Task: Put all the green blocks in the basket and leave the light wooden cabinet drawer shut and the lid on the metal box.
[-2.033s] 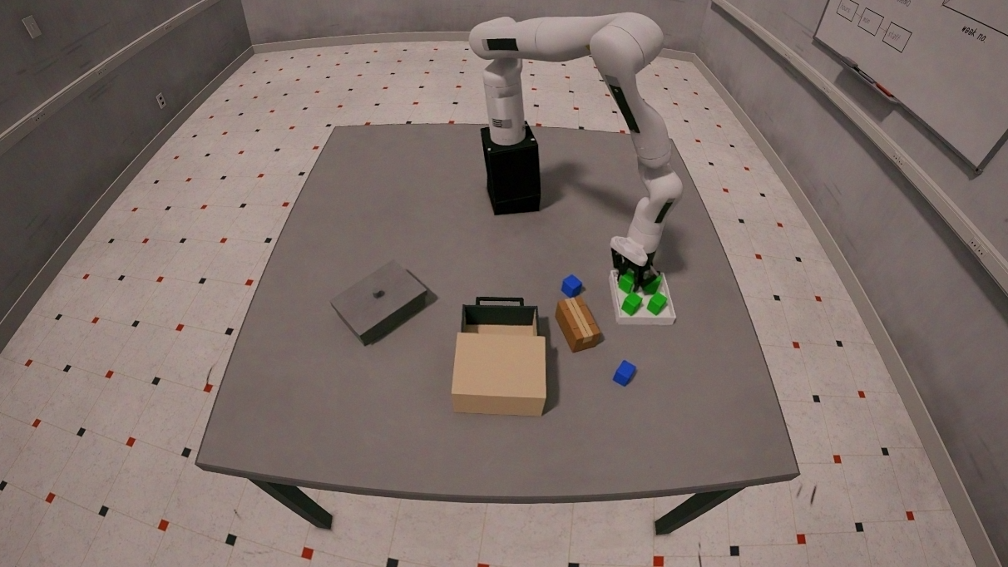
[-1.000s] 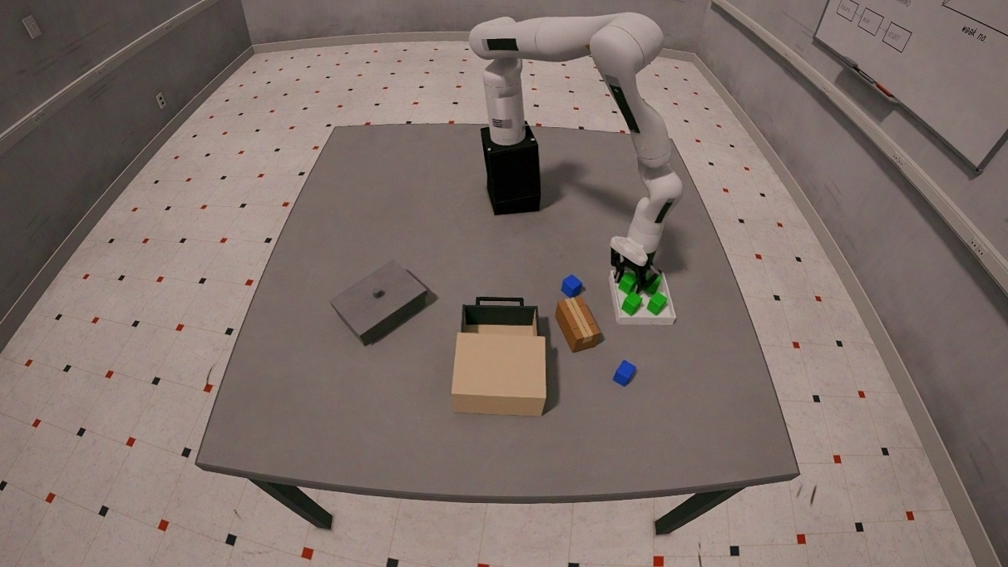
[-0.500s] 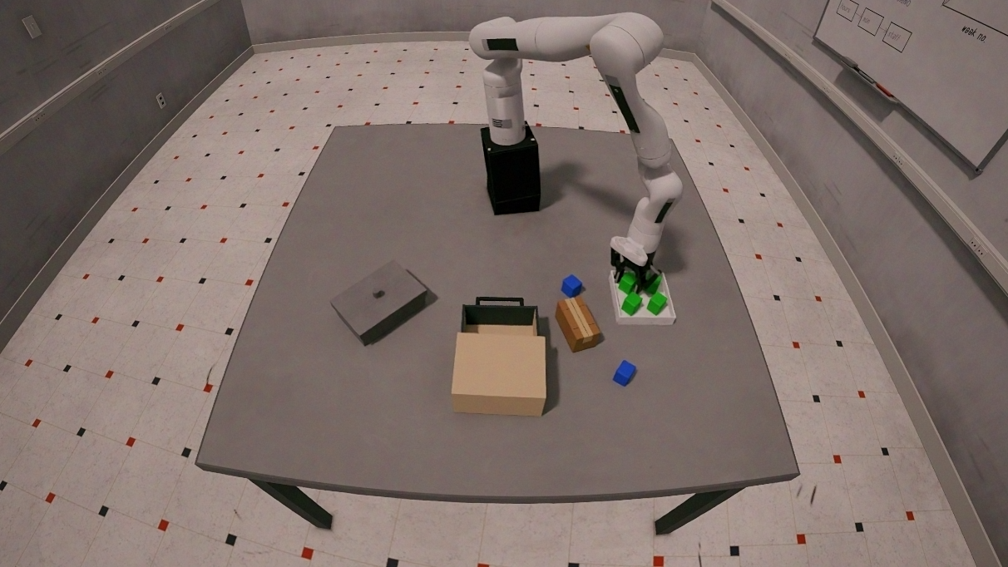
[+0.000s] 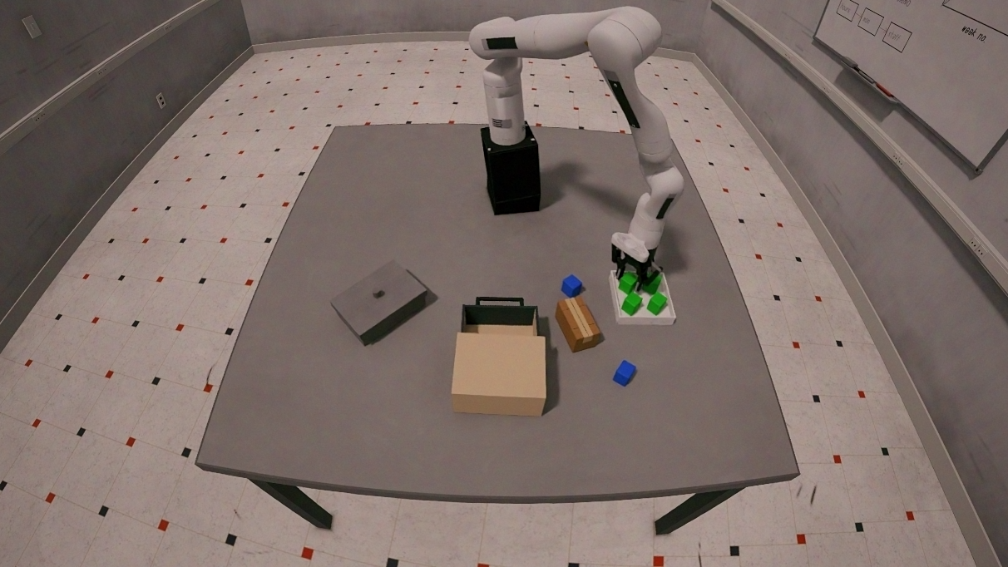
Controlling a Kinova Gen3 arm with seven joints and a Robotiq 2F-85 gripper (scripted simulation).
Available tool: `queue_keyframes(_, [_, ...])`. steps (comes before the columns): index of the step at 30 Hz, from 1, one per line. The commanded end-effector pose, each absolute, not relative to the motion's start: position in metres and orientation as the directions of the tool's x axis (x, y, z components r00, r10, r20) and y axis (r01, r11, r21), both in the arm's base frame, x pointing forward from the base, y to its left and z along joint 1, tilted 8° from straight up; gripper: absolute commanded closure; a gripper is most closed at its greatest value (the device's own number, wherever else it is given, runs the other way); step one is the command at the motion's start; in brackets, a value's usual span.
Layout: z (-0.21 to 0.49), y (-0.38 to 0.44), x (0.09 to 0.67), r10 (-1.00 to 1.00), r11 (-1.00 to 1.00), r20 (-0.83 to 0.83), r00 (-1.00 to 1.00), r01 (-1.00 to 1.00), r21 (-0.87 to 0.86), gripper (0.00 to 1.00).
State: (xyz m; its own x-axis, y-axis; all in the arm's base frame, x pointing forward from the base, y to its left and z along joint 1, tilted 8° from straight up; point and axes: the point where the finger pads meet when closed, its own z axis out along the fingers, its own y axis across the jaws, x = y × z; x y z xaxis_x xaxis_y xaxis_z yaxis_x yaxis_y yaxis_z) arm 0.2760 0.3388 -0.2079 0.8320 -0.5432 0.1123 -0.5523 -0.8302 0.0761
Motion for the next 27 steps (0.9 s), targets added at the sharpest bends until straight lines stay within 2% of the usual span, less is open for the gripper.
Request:
queue_keyframes(1, [-0.202, 0.340, 0.276, -0.543, -0.830, 0.112, 0.832, -0.552, 0.075, 0.42])
queue_keyframes(27, [-0.096, 0.353, 0.271, -0.543, -0.830, 0.112, 0.832, -0.552, 0.075, 0.42])
